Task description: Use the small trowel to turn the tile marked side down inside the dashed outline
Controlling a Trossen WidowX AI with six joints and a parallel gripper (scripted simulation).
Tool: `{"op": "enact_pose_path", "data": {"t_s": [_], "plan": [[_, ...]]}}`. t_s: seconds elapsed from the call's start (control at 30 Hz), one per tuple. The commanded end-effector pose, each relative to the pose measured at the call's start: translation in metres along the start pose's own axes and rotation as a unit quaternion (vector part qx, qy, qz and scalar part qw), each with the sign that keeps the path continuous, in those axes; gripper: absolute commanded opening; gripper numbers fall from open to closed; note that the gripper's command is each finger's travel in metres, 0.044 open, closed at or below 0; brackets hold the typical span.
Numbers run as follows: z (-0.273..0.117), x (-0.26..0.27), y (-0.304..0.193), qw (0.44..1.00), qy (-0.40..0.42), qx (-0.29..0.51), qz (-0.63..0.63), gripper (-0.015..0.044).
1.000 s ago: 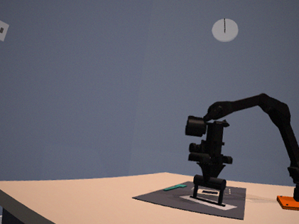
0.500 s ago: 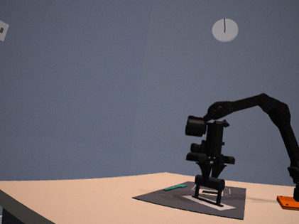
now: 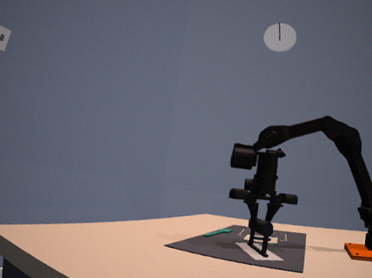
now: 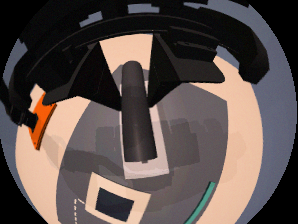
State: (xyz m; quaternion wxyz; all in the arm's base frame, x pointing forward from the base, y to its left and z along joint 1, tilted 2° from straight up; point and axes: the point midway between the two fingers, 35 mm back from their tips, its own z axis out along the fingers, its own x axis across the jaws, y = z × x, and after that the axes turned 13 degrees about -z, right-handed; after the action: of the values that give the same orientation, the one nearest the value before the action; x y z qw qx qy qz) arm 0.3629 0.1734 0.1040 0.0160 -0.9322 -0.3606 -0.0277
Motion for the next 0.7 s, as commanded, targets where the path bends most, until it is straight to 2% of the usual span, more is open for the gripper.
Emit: {"op": "enact_pose_path", "data": {"t_s": [0.0, 0.3, 0.5, 0.67], "plan": [[0.0019, -0.0013, -0.0008, 0.998, -0.003, 0.003, 0.059, 0.013], [0.0019, -0.0013, -0.0008, 0.982, -0.003, 0.002, 0.188, 0.013], [0.0019, -0.0013, -0.0008, 0.98, -0.003, 0.002, 0.198, 0.013], [0.0019, -0.0013, -0.0008, 0.98, -0.003, 0.002, 0.198, 0.0261]]}}
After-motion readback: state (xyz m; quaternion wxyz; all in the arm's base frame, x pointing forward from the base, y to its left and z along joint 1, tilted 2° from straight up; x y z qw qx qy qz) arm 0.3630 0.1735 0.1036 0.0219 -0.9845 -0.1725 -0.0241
